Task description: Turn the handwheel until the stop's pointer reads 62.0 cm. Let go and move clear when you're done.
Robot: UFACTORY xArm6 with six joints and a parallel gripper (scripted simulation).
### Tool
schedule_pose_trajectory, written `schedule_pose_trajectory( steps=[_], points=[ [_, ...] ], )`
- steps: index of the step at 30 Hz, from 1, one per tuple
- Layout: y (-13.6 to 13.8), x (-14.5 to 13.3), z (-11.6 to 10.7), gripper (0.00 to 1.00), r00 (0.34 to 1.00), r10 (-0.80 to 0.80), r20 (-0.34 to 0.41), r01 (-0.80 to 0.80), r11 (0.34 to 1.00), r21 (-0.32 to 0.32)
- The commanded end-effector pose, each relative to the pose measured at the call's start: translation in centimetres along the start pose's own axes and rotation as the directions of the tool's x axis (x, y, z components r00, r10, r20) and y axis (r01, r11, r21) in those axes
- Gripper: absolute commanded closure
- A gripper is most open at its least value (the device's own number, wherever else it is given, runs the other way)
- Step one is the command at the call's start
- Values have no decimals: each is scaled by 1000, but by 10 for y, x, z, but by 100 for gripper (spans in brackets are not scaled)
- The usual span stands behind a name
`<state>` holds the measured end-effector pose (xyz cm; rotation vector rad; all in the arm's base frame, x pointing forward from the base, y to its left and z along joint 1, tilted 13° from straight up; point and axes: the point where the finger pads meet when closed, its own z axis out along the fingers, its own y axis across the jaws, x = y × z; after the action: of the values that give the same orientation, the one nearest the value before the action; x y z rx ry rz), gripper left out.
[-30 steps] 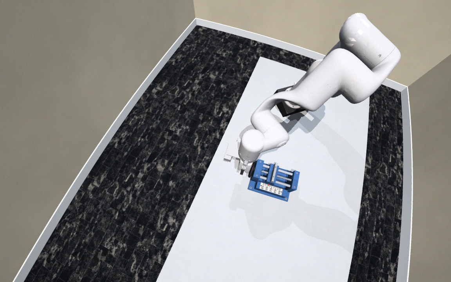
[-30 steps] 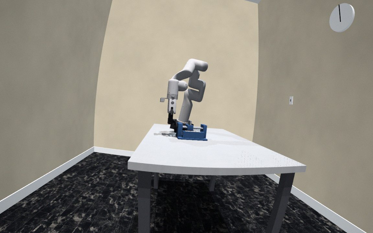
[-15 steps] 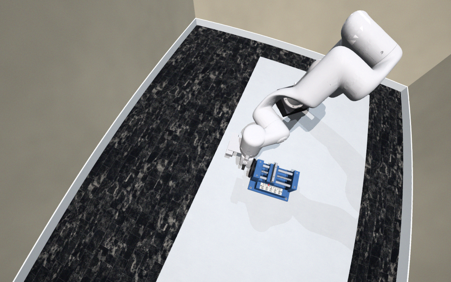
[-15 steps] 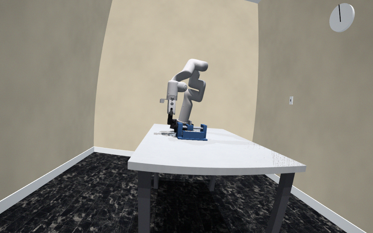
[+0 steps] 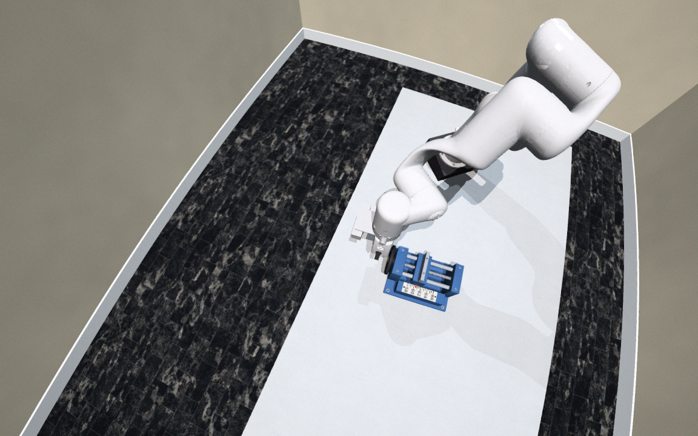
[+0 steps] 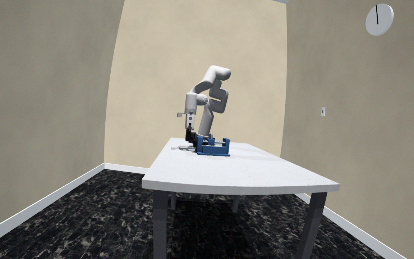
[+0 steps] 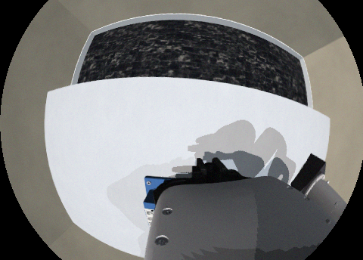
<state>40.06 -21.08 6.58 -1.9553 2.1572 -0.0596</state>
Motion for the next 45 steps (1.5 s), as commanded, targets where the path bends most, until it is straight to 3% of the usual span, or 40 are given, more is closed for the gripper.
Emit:
schedule_pose_trajectory(
  steps=[1, 23, 34, 45],
  points=[
    [0, 0, 10, 94, 1000, 0, -1, 0, 1000, 2],
    [-25, 0, 38, 94, 1000, 0, -1, 0, 1000, 2],
    [-44, 0, 37, 94, 1000, 0, -1, 0, 1000, 2],
    [-61, 0, 20, 94, 1000, 0, -1, 0, 1000, 2]
  ],
)
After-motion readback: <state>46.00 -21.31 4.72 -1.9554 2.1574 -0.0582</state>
